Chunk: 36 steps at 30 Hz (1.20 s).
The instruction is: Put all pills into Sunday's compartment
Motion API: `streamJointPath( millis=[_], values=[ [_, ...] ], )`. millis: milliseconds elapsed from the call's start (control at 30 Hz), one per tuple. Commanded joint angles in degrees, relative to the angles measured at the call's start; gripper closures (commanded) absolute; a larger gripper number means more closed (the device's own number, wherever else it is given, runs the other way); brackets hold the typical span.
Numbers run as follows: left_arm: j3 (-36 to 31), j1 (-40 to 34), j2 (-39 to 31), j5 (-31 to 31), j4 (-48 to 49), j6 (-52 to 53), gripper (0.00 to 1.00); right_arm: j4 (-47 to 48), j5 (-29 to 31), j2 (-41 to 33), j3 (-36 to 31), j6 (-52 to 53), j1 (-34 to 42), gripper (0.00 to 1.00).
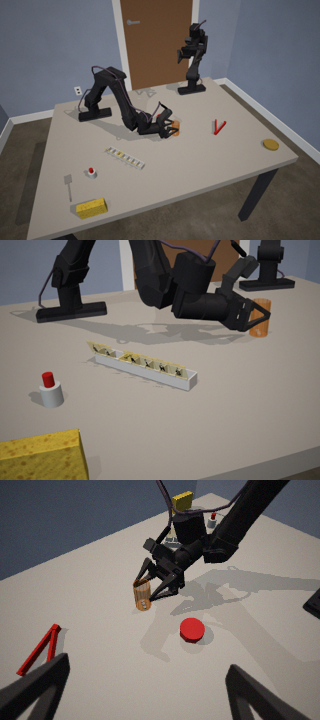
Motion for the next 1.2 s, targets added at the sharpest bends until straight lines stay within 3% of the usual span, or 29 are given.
streamJointPath(
  millis=[0,300,433,567,700,1133,1167],
  values=[
    [0.12,-0.11,-0.44,0.28,-0.49,0.41,0.0,1.52,0.81,-0.18,2.01,0.65,0.6,0.35],
    [0.12,-0.11,-0.44,0.28,-0.49,0.41,0.0,1.44,0.5,-0.66,2.1,0.42,0.37,0.35],
    [0.12,-0.11,-0.44,0.28,-0.49,0.41,0.0,0.67,0.36,-0.57,1.58,0.18,0.26,0.43],
    [0.12,-0.11,-0.44,0.28,-0.49,0.41,0.0,1.6,0.47,-1.27,1.22,0.41,0.35,0.43],
    [0.12,-0.11,-0.44,0.28,-0.49,0.41,0.0,1.68,0.46,-1.33,1.08,0.4,0.34,0.52],
    [0.12,-0.11,-0.44,0.28,-0.49,0.41,0.0,2.07,0.38,-1.63,0.35,0.34,0.28,0.65],
    [0.12,-0.11,-0.44,0.28,-0.49,0.41,0.0,2.08,0.38,-1.63,0.35,0.35,0.28,0.76]
  ],
)
